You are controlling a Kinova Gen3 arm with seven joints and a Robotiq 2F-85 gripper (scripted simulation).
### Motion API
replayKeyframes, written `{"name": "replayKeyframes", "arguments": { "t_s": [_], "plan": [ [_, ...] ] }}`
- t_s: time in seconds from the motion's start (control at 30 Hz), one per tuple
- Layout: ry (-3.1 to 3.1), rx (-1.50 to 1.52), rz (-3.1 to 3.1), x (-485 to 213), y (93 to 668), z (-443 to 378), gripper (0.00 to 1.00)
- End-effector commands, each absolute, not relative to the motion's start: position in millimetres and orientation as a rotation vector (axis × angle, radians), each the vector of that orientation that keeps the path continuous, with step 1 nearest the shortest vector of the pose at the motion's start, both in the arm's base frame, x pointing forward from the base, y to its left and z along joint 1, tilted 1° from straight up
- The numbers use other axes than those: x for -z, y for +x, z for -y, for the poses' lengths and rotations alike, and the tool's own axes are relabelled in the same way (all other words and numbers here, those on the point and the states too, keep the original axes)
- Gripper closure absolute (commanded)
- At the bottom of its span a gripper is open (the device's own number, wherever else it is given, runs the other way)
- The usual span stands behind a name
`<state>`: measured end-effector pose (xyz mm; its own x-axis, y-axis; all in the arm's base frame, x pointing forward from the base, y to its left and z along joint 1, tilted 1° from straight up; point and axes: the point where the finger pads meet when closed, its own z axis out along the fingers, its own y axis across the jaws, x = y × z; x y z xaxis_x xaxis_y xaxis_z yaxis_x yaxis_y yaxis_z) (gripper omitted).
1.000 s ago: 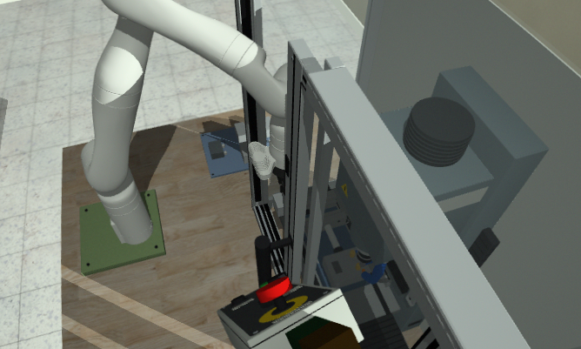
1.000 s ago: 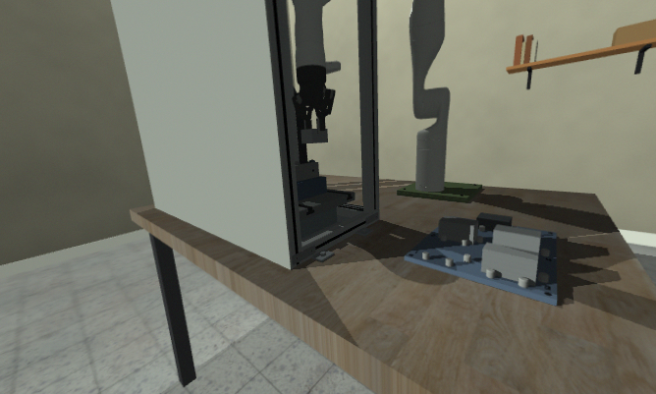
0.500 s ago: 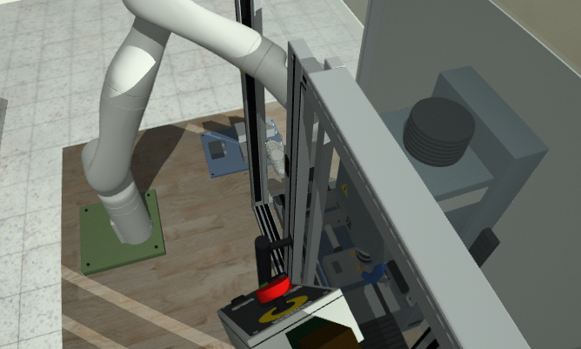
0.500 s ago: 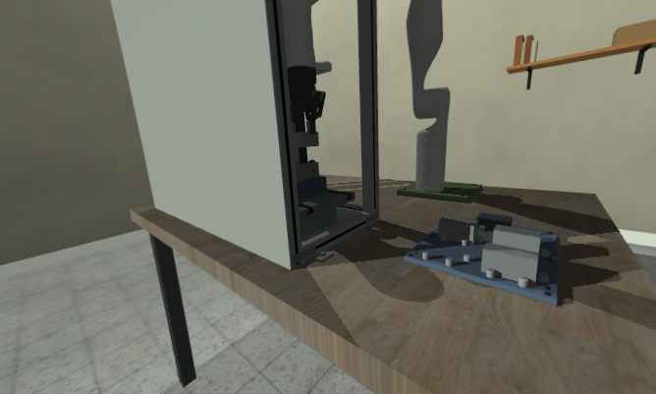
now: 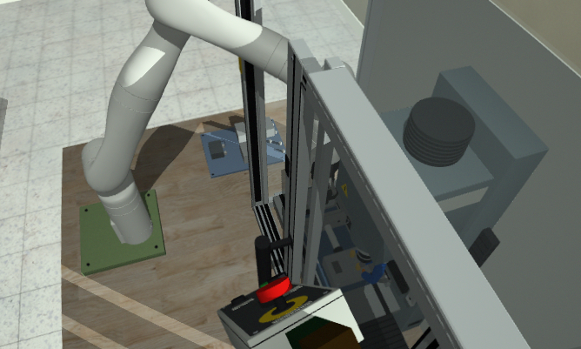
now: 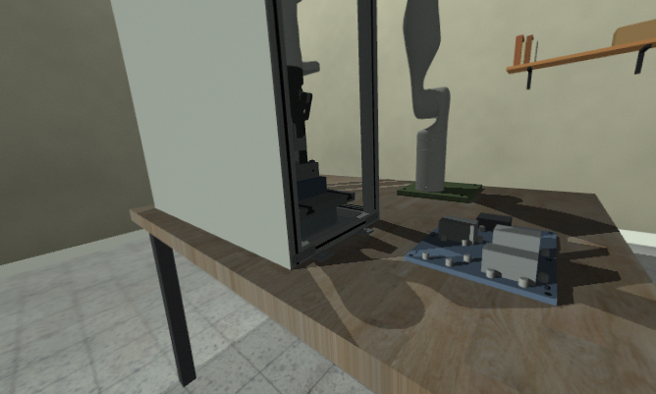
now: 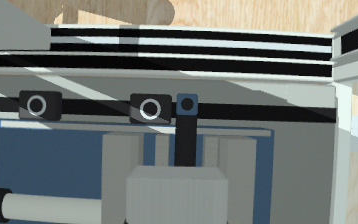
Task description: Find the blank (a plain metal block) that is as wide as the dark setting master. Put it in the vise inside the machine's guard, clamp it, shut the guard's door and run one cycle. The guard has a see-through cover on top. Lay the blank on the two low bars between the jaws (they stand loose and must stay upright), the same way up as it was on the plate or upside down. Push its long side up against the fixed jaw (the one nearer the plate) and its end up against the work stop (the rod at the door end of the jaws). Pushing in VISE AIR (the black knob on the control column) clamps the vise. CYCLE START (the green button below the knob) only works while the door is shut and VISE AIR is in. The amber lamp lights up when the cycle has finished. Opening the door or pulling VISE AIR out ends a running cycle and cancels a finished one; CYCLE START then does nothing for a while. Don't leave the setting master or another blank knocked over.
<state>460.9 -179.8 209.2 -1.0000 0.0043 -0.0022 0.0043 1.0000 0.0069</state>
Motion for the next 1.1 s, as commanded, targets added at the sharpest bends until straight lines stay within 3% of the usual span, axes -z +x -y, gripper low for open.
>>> {"name": "replayKeyframes", "arguments": {
  "t_s": [0.0, 1.07],
  "plan": [
    [0.01, -0.012, -3.138, -210, 464, 180, 0.9],
    [0.021, -0.019, -3.138, -188, 475, 180, 0.9]
  ]
}}
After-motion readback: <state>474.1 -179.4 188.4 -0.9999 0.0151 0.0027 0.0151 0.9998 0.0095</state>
